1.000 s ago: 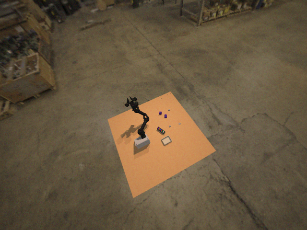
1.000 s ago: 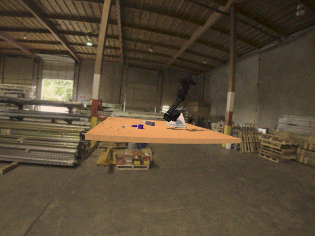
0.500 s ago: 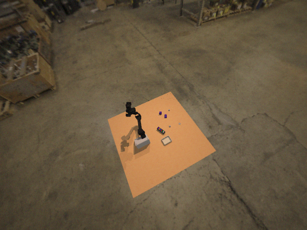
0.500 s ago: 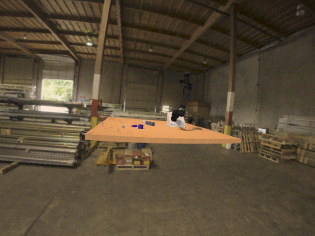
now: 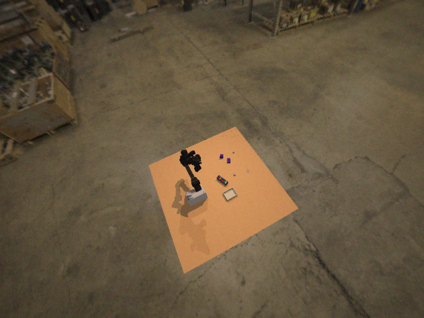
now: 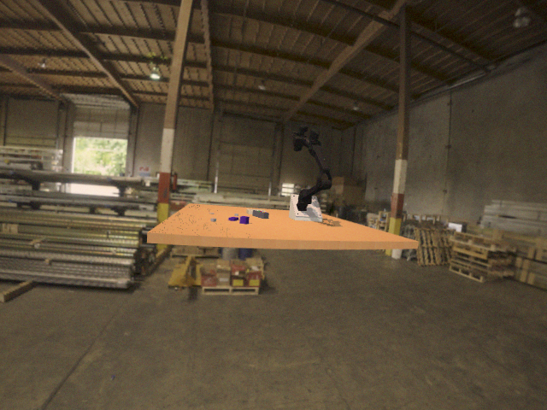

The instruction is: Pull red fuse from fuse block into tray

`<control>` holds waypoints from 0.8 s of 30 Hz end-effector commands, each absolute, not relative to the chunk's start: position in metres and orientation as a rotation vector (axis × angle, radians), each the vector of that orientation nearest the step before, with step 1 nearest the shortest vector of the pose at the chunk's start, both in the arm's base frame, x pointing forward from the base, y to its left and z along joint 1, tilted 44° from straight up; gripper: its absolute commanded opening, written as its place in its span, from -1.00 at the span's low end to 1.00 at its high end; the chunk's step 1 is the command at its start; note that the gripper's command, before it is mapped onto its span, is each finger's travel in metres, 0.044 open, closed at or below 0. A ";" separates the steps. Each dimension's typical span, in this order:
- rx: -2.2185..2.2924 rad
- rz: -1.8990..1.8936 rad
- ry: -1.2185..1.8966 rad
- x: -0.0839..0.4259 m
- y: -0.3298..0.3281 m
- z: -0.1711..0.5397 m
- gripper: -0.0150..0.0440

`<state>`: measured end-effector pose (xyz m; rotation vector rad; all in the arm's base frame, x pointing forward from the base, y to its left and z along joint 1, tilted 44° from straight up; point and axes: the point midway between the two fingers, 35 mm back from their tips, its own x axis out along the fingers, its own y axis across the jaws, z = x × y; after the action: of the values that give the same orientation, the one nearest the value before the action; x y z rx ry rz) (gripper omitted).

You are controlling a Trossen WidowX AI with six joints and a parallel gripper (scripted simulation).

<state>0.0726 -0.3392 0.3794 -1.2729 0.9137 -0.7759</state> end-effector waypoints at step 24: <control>-0.037 0.528 0.991 0.307 -0.149 0.067 -0.24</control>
<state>0.3009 -0.1919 0.0970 -0.1955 0.9102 0.3906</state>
